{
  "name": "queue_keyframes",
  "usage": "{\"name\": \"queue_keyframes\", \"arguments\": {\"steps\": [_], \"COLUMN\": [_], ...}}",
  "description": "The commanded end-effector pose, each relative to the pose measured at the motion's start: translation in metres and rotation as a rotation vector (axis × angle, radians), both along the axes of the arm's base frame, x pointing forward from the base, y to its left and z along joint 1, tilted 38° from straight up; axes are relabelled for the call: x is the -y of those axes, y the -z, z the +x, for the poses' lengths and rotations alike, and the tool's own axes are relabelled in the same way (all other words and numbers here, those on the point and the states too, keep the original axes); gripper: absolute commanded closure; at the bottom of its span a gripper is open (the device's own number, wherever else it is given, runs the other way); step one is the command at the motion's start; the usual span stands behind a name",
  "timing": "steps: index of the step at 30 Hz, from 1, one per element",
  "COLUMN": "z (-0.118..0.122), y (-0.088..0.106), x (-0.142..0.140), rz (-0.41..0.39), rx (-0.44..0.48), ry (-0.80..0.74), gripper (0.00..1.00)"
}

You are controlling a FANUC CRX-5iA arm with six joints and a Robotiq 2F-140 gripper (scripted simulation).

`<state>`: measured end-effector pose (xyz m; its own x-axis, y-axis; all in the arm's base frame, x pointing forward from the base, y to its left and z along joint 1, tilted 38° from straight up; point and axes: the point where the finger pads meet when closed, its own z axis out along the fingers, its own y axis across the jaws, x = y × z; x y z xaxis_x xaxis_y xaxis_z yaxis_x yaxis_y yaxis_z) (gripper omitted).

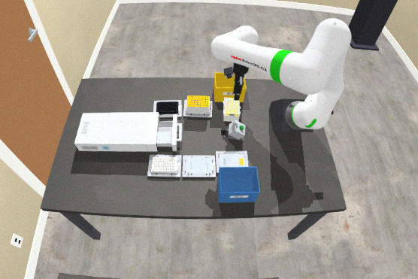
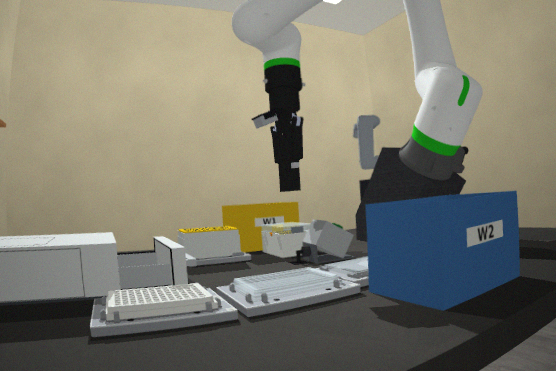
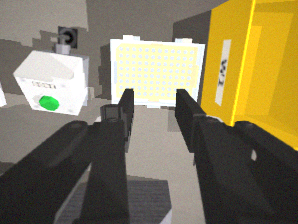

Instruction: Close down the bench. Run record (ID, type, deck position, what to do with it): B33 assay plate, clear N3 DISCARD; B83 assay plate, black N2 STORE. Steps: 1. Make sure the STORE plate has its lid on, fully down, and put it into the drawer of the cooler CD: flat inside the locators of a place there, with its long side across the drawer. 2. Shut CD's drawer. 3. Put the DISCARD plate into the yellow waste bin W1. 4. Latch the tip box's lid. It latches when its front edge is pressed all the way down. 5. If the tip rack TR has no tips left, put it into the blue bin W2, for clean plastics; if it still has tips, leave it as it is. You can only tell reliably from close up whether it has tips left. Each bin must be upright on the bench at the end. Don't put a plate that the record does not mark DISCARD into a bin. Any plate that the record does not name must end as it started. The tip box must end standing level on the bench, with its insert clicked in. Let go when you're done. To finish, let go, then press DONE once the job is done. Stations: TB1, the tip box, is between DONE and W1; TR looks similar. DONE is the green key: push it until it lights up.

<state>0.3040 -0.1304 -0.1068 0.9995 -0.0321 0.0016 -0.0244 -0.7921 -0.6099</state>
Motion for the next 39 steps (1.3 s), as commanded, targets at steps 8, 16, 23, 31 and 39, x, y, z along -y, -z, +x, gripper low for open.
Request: {"name": "queue_keyframes", "arguments": {"steps": [8,16,23,31,39], "z": [0.039,0.061,0.085,0.107,0.135], "y": [-0.008,-0.013,-0.018,-0.023,-0.029], "x": [-0.018,-0.028,-0.04,-0.05,-0.064], "rz": [-0.001,-0.001,-0.001,-0.001,-0.001], "rx": [0.011,0.011,0.011,0.011,0.011], "ry": [-0.013,-0.013,-0.013,-0.013,-0.013], "gripper": [0.12,0.12,0.12,0.12,0.12]}}
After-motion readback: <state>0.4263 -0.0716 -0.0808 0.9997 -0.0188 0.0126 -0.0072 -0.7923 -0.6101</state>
